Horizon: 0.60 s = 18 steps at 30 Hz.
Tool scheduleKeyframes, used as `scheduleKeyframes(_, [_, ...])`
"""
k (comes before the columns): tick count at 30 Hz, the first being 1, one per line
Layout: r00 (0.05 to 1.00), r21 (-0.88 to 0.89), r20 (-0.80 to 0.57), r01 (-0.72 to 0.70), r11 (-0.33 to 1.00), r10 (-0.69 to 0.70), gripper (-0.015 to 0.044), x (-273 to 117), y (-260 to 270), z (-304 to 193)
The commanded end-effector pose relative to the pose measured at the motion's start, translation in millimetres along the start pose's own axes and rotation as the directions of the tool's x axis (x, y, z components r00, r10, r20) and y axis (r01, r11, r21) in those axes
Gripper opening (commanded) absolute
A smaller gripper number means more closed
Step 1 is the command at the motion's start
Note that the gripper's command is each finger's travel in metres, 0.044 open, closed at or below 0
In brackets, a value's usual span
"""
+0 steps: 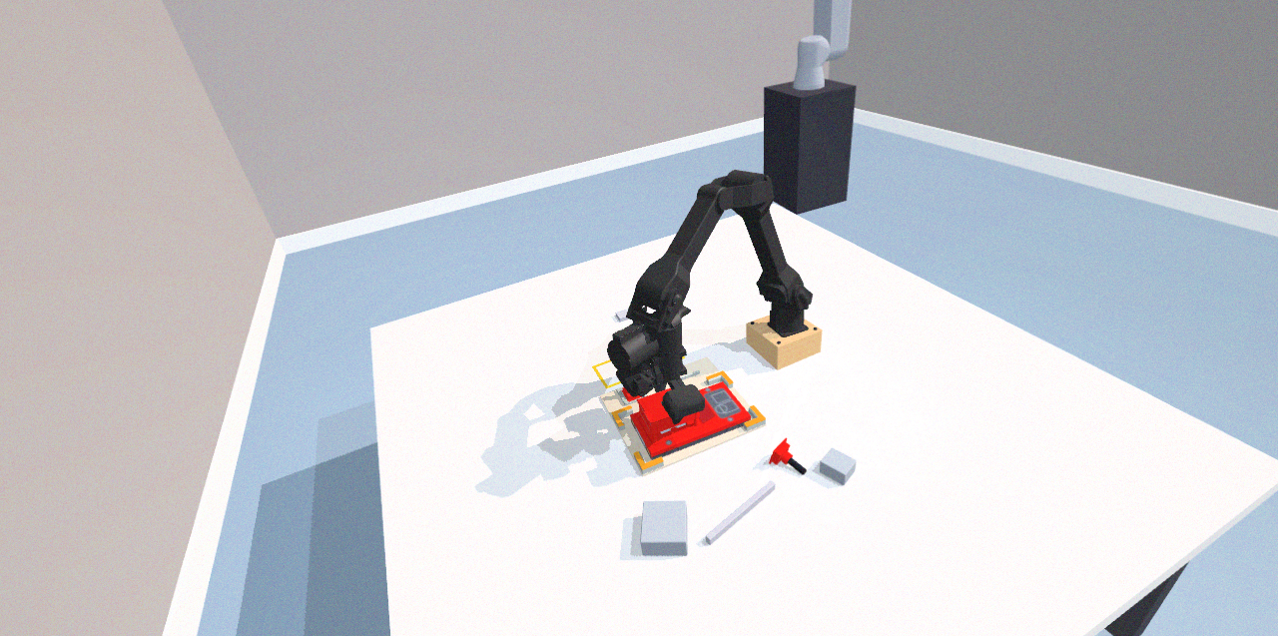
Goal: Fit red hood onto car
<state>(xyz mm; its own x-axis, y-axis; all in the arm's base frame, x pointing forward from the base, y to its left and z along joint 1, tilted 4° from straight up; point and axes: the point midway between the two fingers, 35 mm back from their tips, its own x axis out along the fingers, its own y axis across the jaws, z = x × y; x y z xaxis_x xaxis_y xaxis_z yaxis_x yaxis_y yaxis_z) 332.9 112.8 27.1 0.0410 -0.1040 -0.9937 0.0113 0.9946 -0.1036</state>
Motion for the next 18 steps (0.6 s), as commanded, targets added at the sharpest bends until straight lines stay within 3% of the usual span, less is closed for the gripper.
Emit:
scheduleKeyframes(1, [1.000,-0.004,0.003,0.005,1.000,-0.005,0.0000,0.4,-0.8,1.1])
scheduleKeyframes(18, [1.000,-0.004,0.003,0.005,1.000,-0.005,0.0000,7.8,-0.5,1.0])
